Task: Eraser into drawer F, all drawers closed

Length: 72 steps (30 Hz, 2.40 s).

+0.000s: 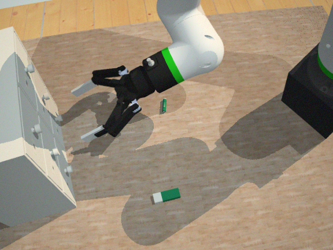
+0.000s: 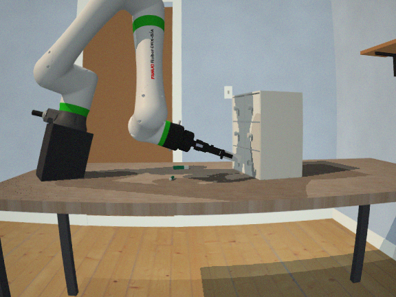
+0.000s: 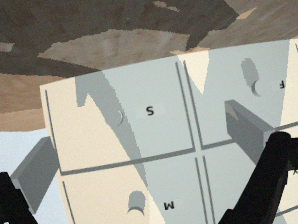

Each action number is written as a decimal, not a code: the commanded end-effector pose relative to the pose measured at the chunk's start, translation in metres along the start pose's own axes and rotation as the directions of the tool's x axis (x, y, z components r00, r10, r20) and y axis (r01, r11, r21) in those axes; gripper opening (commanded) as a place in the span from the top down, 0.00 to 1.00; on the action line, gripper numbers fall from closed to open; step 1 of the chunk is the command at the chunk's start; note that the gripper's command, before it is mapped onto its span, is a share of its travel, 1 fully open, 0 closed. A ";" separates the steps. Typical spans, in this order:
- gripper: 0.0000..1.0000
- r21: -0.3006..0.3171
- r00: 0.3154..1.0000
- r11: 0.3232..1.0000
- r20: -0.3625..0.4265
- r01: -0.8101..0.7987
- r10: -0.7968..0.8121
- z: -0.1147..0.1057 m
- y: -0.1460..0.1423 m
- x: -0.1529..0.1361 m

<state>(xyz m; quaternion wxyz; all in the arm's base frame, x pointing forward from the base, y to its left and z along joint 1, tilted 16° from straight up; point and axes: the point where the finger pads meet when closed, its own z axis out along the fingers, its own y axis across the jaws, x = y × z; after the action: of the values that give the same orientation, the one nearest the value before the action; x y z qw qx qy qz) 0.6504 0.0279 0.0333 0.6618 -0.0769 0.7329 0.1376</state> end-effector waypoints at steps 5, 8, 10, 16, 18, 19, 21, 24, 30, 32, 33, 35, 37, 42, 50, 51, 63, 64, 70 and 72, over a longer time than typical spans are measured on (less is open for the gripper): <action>0.00 0.000 1.000 1.000 0.000 0.000 0.000 0.000 0.000 0.000; 0.00 0.000 1.000 1.000 0.000 0.000 0.000 0.000 0.000 0.000; 0.00 0.000 1.000 1.000 0.000 0.000 0.000 0.000 0.000 0.000; 0.00 0.000 1.000 1.000 0.000 0.000 0.000 0.000 0.000 0.000; 0.00 0.000 1.000 1.000 0.000 0.000 0.000 0.000 0.000 0.000; 0.00 0.000 1.000 1.000 0.000 0.000 0.000 0.000 0.000 0.000; 0.00 0.000 1.000 1.000 0.000 0.000 0.000 0.000 0.000 0.000; 0.00 0.000 1.000 1.000 0.000 0.000 0.000 0.000 0.000 0.000; 0.00 0.000 1.000 1.000 0.000 0.000 0.000 0.000 0.000 0.000; 0.00 0.000 1.000 1.000 0.000 0.000 0.000 0.000 0.000 0.000; 0.00 0.000 1.000 1.000 0.000 0.000 0.000 0.000 0.000 0.000; 0.00 0.000 1.000 1.000 0.000 0.000 0.000 0.000 0.000 0.000; 0.00 0.000 1.000 1.000 0.000 0.000 0.000 0.000 0.000 0.000; 0.00 0.000 1.000 1.000 0.000 0.000 0.000 0.000 0.000 -0.001; 0.00 0.000 1.000 1.000 0.000 0.000 0.000 -0.005 0.000 -0.015; 0.00 0.000 1.000 1.000 0.000 0.000 0.000 -0.007 0.000 -0.019; 0.00 0.000 1.000 1.000 0.000 0.000 0.000 -0.025 0.000 -0.070; 0.00 0.000 1.000 1.000 0.000 0.000 0.000 -0.026 0.000 -0.073; 0.00 0.000 1.000 1.000 0.000 0.000 0.000 -0.029 0.000 -0.080; 0.00 0.000 1.000 1.000 0.000 0.000 0.000 -0.029 0.000 -0.081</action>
<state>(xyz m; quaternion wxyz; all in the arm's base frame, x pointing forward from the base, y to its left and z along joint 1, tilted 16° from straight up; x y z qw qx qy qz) 0.6320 0.0138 0.1137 0.6620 -0.0768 0.7328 0.1374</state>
